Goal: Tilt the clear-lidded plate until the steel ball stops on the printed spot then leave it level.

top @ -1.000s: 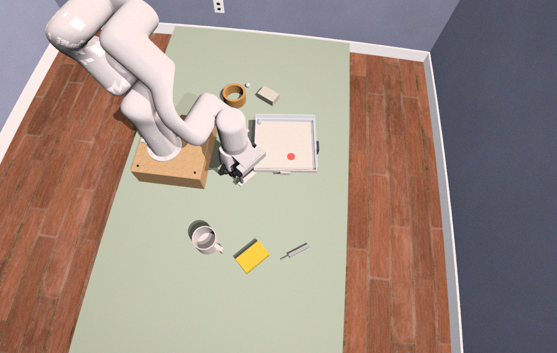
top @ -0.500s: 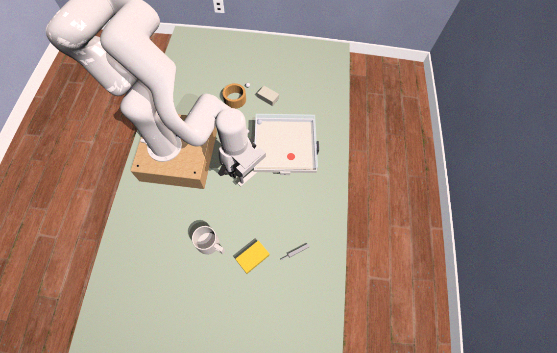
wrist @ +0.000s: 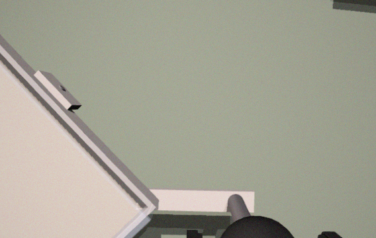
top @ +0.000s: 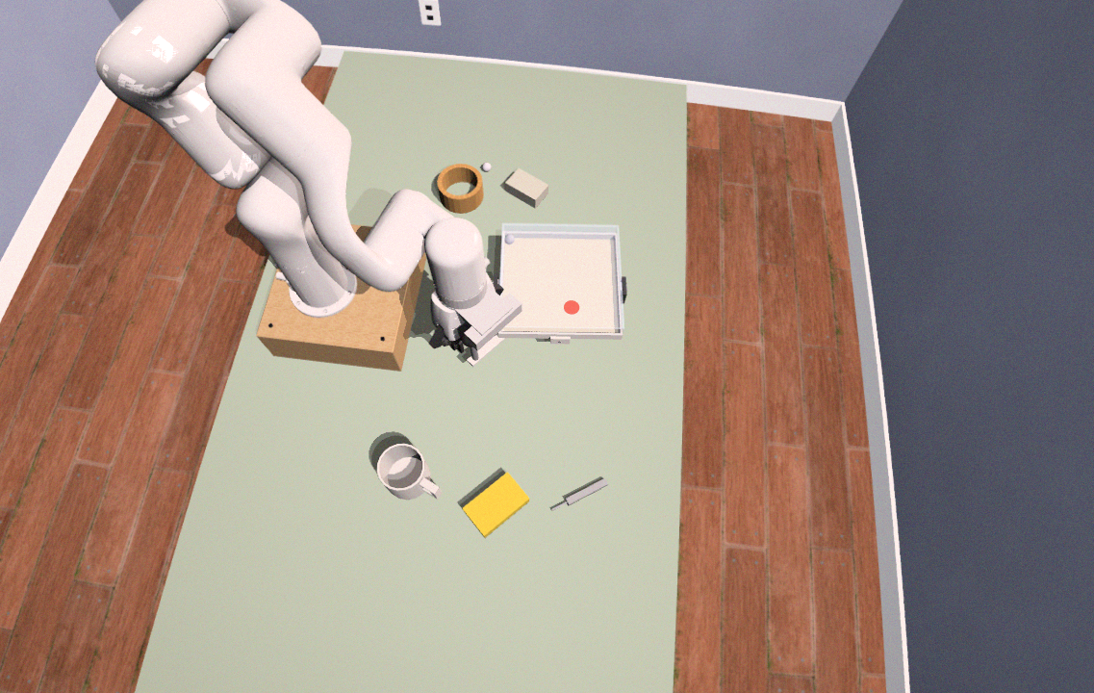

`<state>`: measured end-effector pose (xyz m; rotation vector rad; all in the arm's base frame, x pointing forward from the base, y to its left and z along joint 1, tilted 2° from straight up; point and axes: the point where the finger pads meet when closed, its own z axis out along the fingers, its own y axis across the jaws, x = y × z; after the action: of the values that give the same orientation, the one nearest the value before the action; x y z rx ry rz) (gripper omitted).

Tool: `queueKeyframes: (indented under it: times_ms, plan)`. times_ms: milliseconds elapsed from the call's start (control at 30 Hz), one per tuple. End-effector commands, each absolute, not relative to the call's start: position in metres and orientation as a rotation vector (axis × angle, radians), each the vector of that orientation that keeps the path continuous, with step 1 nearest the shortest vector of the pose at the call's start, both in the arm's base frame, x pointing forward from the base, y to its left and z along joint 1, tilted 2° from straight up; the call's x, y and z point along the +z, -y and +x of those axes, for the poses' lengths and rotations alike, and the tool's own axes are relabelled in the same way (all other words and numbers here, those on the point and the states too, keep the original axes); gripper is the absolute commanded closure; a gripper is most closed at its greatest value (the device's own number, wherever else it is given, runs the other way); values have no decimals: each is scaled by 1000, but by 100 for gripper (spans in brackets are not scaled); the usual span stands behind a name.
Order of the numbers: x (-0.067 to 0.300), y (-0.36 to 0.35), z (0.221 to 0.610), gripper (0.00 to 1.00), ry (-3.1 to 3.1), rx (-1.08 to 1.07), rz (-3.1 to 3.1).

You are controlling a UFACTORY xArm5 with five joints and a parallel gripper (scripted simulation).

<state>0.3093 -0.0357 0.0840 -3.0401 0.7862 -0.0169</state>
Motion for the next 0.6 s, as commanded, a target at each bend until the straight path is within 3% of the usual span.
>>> queueKeyframes:
  times_ms: [0,567]
  plan:
    - [82,36,311,38,-786,-23,-3040]
    - [68,36,311,38,-786,-23,-3040]
